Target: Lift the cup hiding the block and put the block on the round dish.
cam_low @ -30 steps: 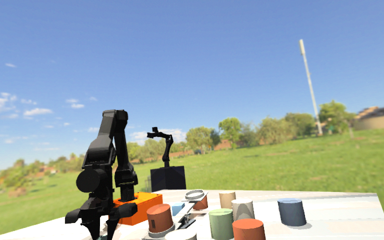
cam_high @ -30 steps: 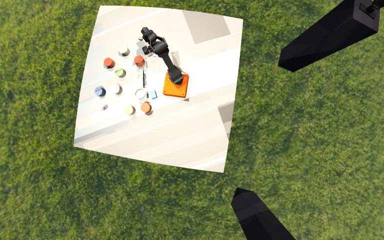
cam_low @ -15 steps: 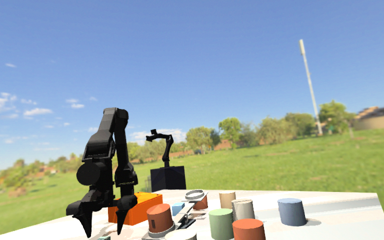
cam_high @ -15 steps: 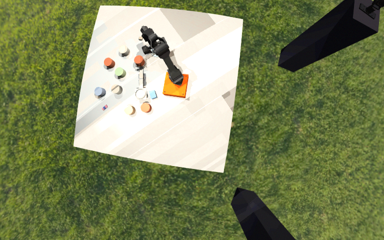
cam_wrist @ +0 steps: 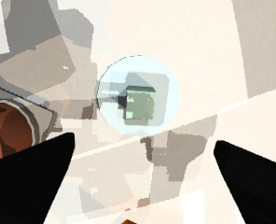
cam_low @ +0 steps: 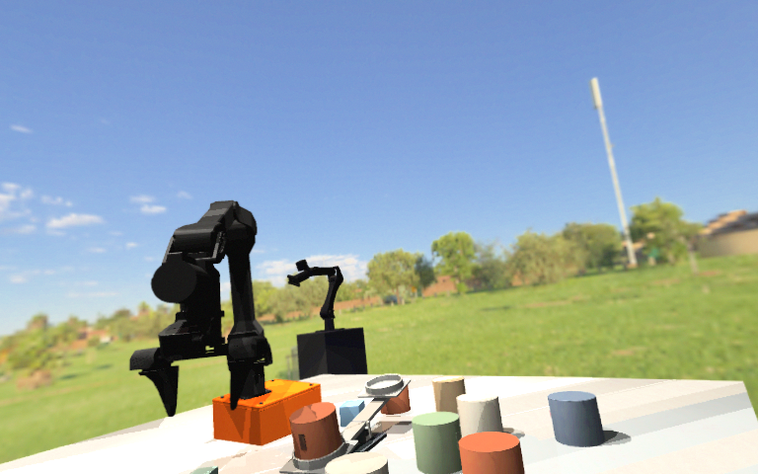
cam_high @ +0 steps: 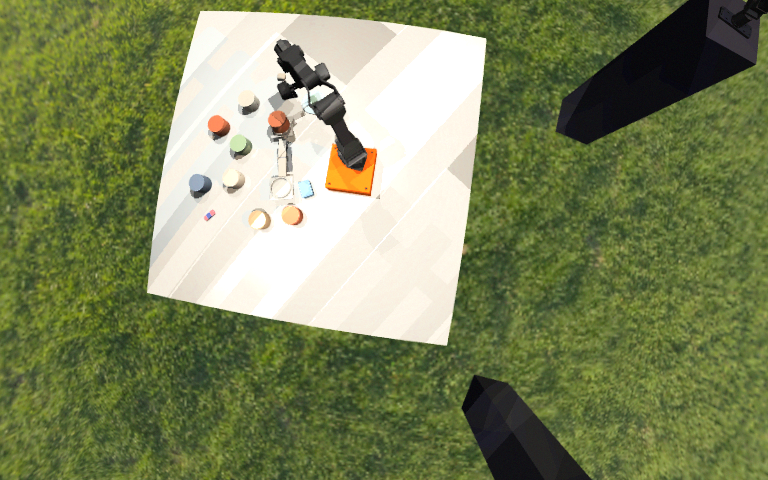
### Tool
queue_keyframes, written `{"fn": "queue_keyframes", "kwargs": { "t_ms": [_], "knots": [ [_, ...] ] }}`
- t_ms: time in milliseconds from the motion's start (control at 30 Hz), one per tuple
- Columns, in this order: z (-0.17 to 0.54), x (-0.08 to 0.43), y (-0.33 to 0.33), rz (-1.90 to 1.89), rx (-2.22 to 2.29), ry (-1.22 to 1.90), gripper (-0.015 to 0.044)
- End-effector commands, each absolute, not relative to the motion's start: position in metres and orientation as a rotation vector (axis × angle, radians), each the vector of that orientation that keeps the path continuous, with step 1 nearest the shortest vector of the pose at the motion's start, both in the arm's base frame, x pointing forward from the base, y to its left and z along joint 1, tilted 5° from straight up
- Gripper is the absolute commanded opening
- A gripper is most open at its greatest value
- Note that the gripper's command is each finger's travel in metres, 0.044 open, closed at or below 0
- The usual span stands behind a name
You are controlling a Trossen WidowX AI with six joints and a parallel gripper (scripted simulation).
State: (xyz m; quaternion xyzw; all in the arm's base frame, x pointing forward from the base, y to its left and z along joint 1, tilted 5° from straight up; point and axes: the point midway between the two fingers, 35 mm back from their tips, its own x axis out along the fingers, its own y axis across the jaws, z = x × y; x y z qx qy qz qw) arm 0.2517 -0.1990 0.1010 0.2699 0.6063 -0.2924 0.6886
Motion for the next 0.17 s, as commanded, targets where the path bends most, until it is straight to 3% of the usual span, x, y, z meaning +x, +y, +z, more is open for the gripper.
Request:
{"fn": "queue_keyframes", "kwargs": {
  "t_ms": [0,133],
  "knots": [
    [0.109,0.2505,-0.198,-0.654,0.604,1.356,0.044],
    [0.109,0.2505,-0.198,-0.654,0.604,1.356,0.044]
  ]
}}
